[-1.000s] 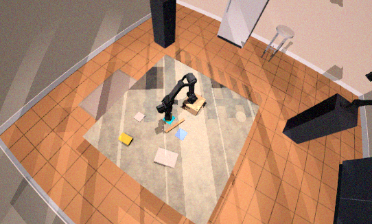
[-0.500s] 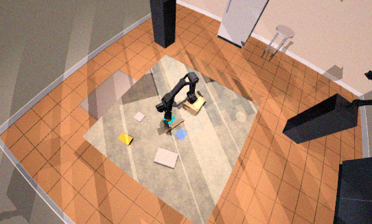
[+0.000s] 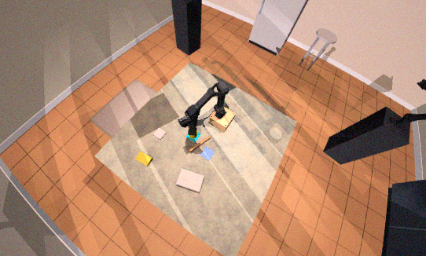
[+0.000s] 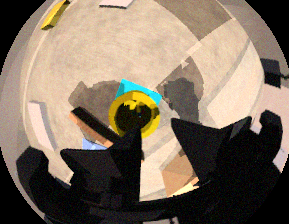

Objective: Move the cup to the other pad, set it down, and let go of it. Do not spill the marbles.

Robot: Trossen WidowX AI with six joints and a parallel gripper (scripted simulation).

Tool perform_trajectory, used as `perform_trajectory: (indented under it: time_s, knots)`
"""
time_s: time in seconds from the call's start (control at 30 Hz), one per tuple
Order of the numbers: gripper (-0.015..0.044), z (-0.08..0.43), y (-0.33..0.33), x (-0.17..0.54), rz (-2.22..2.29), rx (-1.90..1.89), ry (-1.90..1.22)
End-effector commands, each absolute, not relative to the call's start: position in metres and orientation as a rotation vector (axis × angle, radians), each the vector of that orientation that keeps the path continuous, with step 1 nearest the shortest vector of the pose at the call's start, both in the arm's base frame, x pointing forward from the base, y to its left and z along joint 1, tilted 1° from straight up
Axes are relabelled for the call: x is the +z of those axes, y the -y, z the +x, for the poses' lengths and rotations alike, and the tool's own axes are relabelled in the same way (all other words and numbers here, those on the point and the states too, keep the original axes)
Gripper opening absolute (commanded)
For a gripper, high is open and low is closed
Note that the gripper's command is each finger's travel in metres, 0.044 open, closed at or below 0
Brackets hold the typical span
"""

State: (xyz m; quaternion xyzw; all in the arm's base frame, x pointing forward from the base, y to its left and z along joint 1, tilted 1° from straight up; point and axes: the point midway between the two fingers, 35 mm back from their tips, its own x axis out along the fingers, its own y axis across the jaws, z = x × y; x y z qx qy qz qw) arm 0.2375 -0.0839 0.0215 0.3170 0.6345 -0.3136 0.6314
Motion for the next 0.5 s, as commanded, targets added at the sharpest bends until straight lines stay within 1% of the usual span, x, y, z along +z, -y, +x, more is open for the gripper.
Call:
perform_trajectory:
  time_s: [0.0,0.23,0.47]
  knots:
    - [0.0252,0.237,0.084,0.021,0.726,-0.718,-1.454]
    - [0.0435,0.238,0.084,0.025,0.725,-0.718,-1.453]
    - [0.0440,0.239,0.084,0.054,0.724,-0.719,-1.450]
